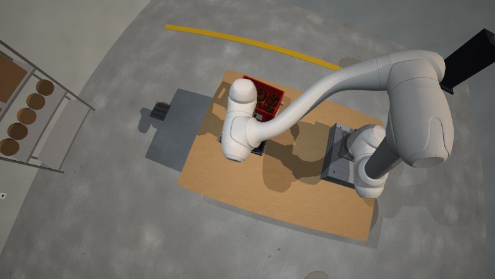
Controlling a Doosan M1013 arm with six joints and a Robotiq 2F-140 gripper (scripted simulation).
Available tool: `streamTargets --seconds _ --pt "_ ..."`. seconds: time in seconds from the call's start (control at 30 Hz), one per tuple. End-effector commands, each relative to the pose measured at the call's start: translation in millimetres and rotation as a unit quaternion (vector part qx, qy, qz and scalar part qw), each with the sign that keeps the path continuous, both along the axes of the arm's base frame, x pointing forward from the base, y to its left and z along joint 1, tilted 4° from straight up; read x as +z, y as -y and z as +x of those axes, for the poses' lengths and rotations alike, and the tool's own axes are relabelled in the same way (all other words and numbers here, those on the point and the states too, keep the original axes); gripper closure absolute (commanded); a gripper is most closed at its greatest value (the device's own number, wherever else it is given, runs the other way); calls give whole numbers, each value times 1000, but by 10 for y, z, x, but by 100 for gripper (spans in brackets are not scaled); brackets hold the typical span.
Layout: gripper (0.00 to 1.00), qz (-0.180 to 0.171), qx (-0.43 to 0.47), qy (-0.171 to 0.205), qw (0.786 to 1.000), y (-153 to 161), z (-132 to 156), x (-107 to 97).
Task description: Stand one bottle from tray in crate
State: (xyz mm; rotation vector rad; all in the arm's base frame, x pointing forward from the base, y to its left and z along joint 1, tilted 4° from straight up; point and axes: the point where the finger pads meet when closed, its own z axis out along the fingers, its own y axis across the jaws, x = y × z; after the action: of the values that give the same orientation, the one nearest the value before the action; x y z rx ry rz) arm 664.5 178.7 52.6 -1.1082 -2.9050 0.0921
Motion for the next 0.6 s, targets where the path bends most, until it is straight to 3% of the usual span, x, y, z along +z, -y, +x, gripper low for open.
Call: streamTargets --seconds 0.0,0.57 --pt "62 0 0 0 1000 0 -1 -8" --pt "62 0 0 0 1000 6 -8 -148"
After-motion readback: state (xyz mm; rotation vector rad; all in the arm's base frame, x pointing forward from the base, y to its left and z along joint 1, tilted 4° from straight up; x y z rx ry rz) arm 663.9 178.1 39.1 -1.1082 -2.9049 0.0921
